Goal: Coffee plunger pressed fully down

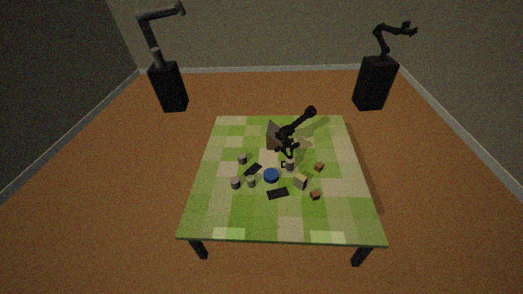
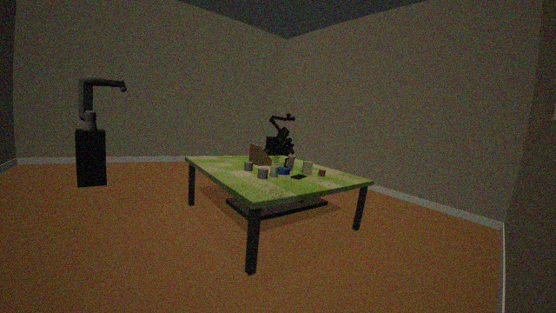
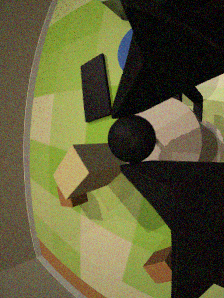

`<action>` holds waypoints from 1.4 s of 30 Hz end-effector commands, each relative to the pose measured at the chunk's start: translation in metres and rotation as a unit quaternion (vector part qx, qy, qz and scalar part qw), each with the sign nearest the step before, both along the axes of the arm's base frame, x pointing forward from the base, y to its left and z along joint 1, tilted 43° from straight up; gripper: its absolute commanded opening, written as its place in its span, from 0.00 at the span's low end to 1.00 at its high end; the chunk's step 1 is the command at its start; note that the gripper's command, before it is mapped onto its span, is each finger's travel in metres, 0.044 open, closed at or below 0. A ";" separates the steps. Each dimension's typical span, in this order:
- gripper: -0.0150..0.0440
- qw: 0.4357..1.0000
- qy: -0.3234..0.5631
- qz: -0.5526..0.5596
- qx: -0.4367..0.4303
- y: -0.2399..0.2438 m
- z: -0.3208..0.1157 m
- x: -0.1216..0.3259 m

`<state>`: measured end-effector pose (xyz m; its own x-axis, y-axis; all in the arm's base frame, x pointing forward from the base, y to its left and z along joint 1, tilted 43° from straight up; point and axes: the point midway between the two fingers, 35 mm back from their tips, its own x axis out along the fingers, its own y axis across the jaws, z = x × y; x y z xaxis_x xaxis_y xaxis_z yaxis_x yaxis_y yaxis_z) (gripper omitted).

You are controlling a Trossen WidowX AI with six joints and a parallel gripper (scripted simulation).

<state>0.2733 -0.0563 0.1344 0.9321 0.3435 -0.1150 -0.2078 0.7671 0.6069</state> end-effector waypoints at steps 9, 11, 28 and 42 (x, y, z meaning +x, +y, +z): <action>0.45 1.000 0.007 0.007 0.009 0.001 -0.003 0.001; 0.45 1.000 0.007 0.007 0.009 0.002 -0.003 0.002; 0.68 1.000 0.002 0.002 0.003 0.000 -0.001 0.002; 1.00 1.000 -0.003 -0.019 0.005 -0.014 0.009 0.008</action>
